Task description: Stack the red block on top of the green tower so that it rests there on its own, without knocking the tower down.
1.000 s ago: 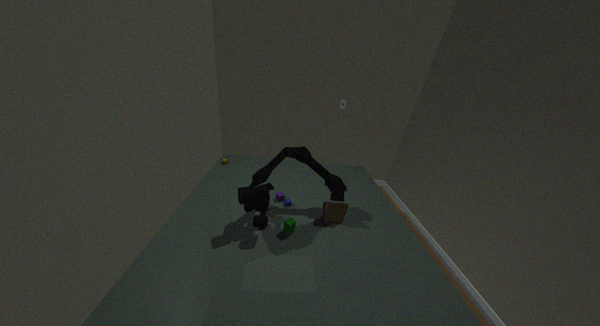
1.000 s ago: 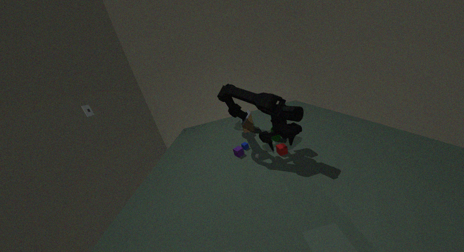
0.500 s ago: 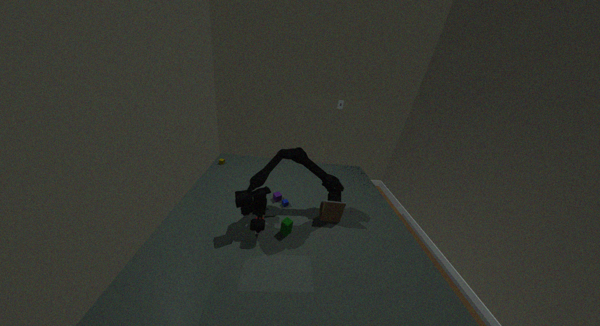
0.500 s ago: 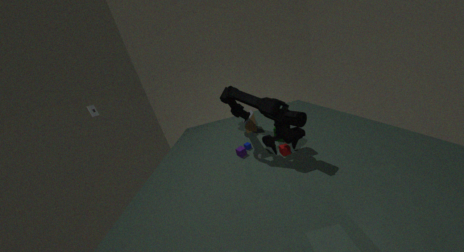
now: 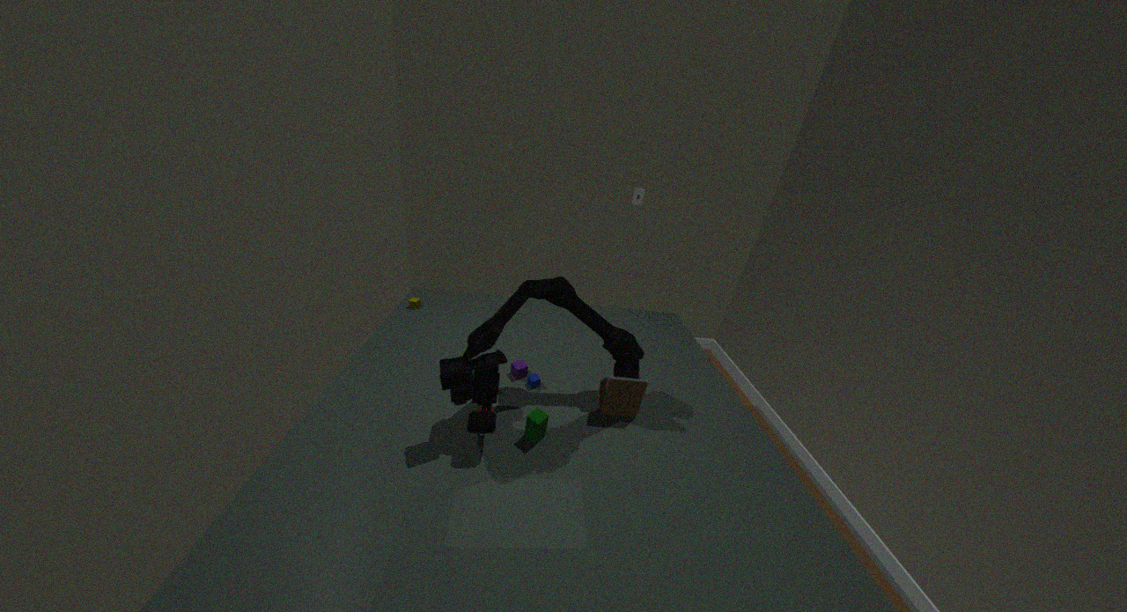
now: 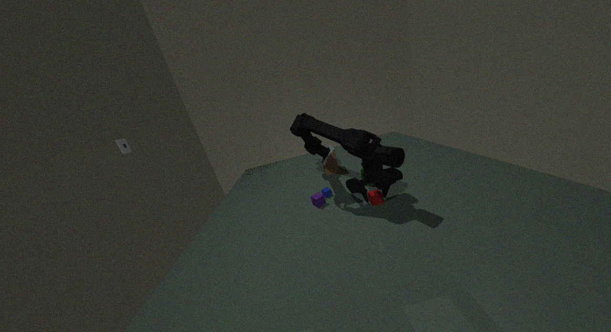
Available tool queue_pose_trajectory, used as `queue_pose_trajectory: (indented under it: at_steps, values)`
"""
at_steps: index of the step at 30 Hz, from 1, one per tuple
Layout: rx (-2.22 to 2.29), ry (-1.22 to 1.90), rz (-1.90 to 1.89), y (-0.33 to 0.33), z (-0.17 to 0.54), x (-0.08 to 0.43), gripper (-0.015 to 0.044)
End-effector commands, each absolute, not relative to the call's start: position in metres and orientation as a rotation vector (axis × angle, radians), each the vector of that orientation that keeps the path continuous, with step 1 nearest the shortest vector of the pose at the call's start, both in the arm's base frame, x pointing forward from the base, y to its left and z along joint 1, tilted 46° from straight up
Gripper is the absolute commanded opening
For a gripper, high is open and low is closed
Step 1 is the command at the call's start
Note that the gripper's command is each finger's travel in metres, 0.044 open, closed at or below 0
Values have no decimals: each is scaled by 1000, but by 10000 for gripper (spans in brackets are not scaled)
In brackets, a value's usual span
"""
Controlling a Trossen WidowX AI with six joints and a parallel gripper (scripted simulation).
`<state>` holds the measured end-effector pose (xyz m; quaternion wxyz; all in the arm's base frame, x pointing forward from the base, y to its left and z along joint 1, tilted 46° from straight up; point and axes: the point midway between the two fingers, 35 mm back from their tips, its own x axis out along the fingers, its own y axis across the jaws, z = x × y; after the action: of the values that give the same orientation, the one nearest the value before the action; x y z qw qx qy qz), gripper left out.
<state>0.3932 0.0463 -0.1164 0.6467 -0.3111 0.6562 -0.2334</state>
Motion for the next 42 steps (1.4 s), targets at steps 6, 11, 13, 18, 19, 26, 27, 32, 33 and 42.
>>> queue_pose_trajectory:
  at_steps: [6, 11, 13, 18, 19, 26, 27, 32, 33, 42]
  values:
    - [-713, 1494, -529, 46, -116, 393, 157]
    - [-713, 1494, -529, 47, -115, 393, 105]
    - [-713, 1494, -529, 51, -111, 393, 52]
    - [-712, 1494, -528, 71, -93, 392, 0]
    - [-712, 1494, -528, 74, -90, 392, 0]
    - [-711, 1495, -526, 101, -63, 391, 0]
    - [-711, 1495, -526, 105, -59, 391, 0]
    - [-710, 1495, -526, 122, -43, 390, 0]
    - [-710, 1495, -525, 125, -40, 390, 0]
    - [-710, 1495, -525, 131, -35, 390, 0]
